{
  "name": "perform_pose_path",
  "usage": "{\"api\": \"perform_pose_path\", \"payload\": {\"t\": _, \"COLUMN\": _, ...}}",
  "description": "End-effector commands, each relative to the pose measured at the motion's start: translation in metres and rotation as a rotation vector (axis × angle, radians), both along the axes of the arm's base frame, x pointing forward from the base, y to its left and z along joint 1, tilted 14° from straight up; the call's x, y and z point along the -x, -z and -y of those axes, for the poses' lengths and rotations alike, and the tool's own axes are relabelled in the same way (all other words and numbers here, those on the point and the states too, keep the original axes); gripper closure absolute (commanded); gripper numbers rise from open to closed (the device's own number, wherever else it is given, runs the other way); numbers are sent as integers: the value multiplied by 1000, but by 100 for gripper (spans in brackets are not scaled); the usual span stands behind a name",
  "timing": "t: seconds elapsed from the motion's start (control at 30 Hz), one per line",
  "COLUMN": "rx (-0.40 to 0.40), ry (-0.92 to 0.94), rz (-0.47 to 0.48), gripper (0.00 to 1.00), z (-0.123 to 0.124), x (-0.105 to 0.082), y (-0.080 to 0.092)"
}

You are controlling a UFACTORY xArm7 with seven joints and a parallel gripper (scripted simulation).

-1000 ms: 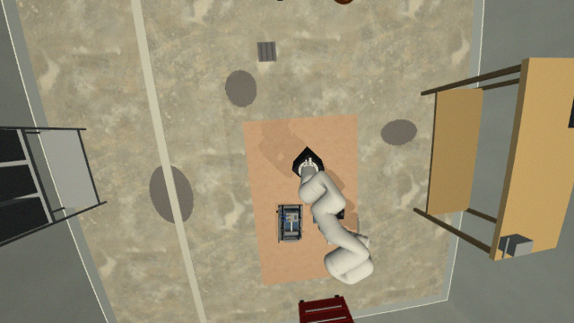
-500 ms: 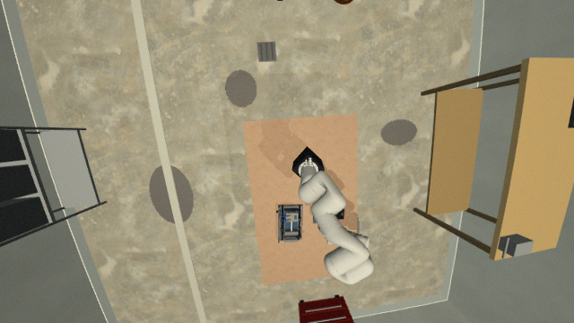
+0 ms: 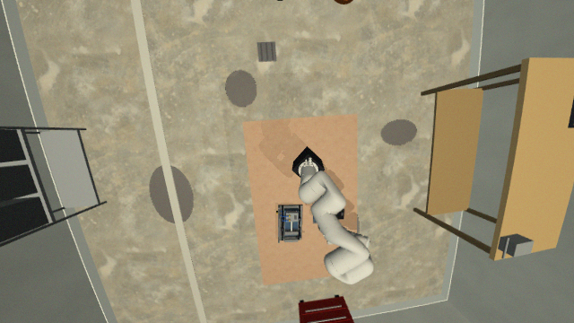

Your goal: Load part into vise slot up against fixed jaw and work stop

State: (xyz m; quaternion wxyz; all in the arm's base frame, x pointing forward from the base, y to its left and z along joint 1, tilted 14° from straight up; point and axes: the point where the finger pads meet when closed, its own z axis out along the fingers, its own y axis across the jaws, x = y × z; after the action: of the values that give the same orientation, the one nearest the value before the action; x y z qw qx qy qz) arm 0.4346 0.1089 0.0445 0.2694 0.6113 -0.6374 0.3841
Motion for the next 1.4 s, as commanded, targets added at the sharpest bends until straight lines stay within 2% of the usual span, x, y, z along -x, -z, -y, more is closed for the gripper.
{"api": "perform_pose_path", "payload": {"t": 0.0, "rx": -2, "ry": -1, "rz": 3, "gripper": 100, "z": -1, "x": -1, "y": -1}}
{"api": "perform_pose_path", "payload": {"t": 1.37, "rx": -2, "ry": -1, "rz": 3, "gripper": 100, "z": -4, "x": 3, "y": -16}}
